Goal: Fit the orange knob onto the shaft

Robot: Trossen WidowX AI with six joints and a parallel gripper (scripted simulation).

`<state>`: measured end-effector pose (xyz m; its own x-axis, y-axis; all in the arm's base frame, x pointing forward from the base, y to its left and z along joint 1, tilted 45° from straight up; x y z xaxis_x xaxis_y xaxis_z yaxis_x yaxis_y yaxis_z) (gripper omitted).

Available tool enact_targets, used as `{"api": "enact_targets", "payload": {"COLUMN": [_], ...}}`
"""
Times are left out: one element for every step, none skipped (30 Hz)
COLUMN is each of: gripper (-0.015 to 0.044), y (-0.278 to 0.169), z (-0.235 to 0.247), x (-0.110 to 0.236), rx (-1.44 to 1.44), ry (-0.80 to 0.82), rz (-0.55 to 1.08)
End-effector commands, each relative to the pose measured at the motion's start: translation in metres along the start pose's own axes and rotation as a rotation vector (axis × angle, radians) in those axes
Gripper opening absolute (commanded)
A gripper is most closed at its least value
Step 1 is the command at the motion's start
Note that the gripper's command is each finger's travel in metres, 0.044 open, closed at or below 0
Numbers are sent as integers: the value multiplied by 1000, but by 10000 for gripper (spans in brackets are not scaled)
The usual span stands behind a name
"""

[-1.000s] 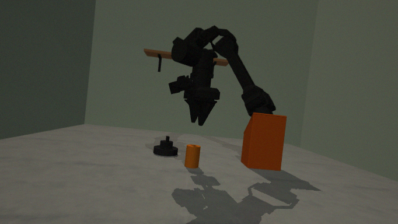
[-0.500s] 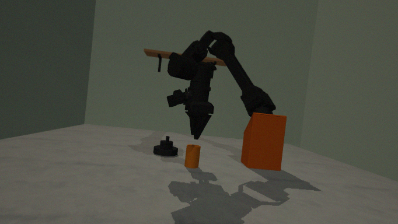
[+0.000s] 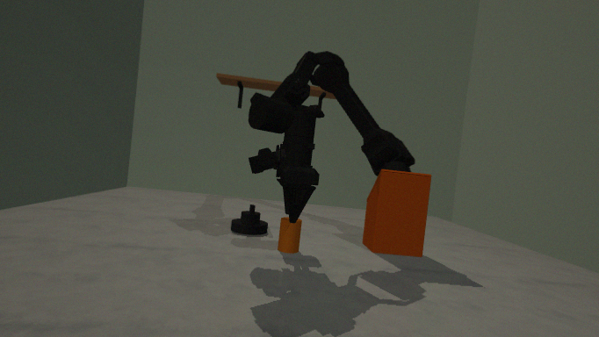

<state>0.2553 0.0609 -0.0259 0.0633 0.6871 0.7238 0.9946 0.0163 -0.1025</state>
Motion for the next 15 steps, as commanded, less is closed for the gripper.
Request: {"api": "enact_targets", "payload": {"gripper": [440,440,440,440,440,440,440,440,440,440,440,440,440,440,440], "y": [-2,-2,-2,-2,-1,-1,-1,-1,-1,-1,-1,-1,-2,-2,-2], "z": [0,0,0,0,0,0,0,0,0,0,0,0,0,0,0], "x": [-7,-8,-10,-11,-13,-15,-16,-18,-20,-21,-23,-24,-26,-28,-29], "rx": [8,9,9,9,10,10,10,10,10,9,9,9,9,9,9], "ry": [-4,-3,-3,-3,-3,-2,-2,-2,-3,-3,-3,-3,-3,-4,-4], "rz": [3,3,3,4,4,4,4,4,4,4,3,3,3,3,3]}}
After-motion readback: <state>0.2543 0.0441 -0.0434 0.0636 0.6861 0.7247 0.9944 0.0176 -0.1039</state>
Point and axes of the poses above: the point midway between the two fingers, 35 mm back from their tips, its own x axis back along the fingers, its own z axis across the jaws, y = z × x, the point moved 8 cm from there along x, back along the fingers, and after that the axes turned 8 degrees about x, right-handed, at the moved point
